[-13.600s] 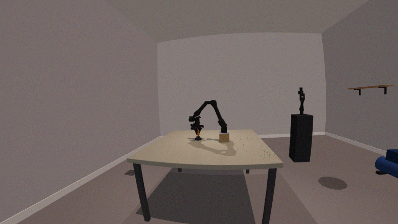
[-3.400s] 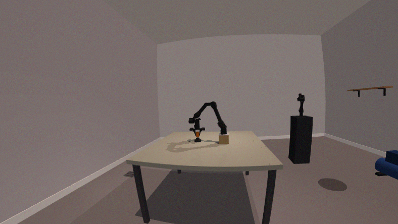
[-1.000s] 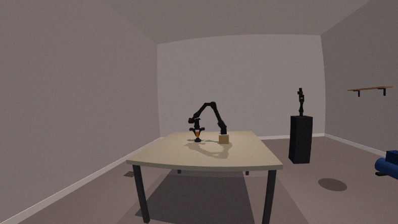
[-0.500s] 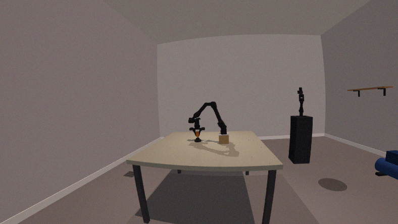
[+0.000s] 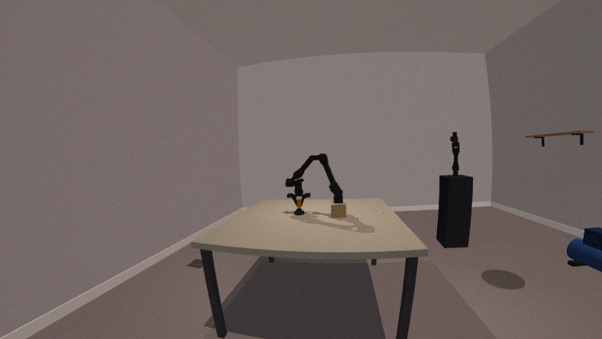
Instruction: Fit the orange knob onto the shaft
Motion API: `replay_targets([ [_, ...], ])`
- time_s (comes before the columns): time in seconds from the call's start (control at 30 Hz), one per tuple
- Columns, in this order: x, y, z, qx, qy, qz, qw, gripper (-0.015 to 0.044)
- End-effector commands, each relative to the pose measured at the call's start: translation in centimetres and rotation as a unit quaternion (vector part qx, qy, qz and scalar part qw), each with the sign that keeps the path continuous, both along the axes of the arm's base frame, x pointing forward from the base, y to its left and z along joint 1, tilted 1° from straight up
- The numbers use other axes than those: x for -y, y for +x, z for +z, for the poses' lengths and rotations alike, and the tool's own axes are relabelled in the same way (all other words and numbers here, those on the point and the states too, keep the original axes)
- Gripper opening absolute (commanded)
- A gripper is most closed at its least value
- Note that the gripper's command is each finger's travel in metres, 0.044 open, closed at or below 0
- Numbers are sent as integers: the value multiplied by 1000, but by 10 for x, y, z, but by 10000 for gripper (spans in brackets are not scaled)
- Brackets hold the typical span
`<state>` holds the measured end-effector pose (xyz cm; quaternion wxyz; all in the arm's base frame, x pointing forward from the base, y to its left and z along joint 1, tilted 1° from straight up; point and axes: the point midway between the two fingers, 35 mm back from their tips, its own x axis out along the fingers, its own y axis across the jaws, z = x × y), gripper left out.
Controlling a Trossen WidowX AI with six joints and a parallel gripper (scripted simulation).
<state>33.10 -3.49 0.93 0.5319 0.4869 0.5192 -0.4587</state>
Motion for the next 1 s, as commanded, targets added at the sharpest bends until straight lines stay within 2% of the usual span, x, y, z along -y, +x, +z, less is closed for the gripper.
replay_targets([
  [0.0,0,1,0,1,0,-2,1000,0],
  [0.77,0,3,-2,2,-1,22,1000,0],
  [0.97,0,3,-2,1,0,-4,1000,0],
])
